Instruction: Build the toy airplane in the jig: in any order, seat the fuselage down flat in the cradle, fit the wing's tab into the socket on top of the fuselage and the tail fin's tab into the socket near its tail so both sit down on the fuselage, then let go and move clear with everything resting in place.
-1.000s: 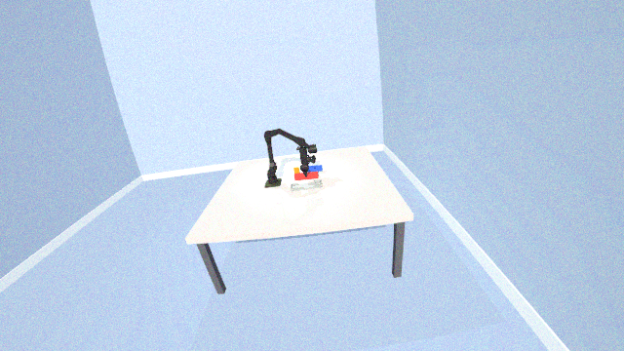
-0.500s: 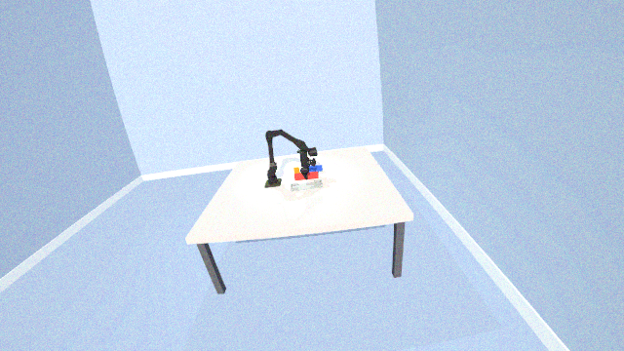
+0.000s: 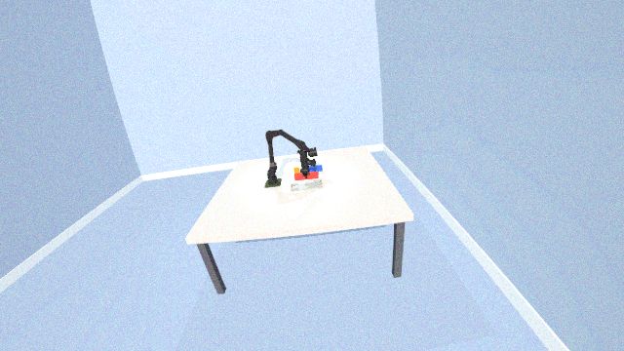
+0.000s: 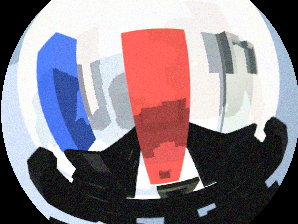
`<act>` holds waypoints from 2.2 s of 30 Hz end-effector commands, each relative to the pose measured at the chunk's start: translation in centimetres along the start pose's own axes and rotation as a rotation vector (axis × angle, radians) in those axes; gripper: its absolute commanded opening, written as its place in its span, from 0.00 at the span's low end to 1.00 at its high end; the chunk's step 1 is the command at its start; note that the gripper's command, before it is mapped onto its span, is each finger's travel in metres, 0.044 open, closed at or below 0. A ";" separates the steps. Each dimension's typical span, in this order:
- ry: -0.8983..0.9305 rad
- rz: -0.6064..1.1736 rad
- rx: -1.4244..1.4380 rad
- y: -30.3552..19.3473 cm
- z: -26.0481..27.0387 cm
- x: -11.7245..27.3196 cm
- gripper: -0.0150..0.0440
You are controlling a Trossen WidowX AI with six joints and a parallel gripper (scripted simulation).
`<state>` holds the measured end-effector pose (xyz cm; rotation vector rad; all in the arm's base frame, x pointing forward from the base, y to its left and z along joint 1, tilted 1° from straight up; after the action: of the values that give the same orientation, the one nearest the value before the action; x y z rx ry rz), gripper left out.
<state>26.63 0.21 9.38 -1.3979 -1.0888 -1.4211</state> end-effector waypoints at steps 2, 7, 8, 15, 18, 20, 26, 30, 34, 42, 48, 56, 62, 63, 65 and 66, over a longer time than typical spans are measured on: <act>0.003 0.002 -0.004 -0.1 0.0 -0.1 0.48; 0.006 -0.016 -0.028 -0.3 0.0 0.8 0.25; 0.007 -0.017 -0.029 -0.3 0.0 1.1 0.25; 0.006 -0.015 -0.026 0.2 0.1 3.0 0.25; 0.006 -0.014 -0.024 0.3 0.2 3.9 0.25; 0.006 -0.013 -0.022 0.4 0.2 4.5 0.25; 0.005 -0.010 -0.018 0.5 0.2 6.4 0.25; 0.005 -0.007 -0.016 0.6 0.2 7.7 0.25; 0.004 -0.005 -0.013 0.5 0.2 9.0 0.25; 0.004 -0.001 -0.007 0.3 0.1 11.5 0.25; 0.003 0.002 -0.004 0.0 0.0 12.9 0.25; 0.001 0.001 0.020 0.9 -1.6 12.1 0.25; 0.000 0.000 0.043 1.6 -3.1 11.4 0.25; 0.000 0.000 0.047 1.7 -3.4 11.2 0.25; -0.001 0.000 0.054 1.9 -3.9 11.0 0.25; -0.001 0.000 0.058 2.0 -4.2 10.9 0.25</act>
<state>27.26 -3.67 20.75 -1.3669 -1.1206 -1.3909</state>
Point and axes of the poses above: the point midway between the two fingers, 35 mm back from their tips, its own x axis back along the fingers, its own z axis across the jaws, y = z × x, the point moved 6 cm from there along x, back along the fingers, and after that the axes turned 7 degrees about -x, right-handed, at the moved point
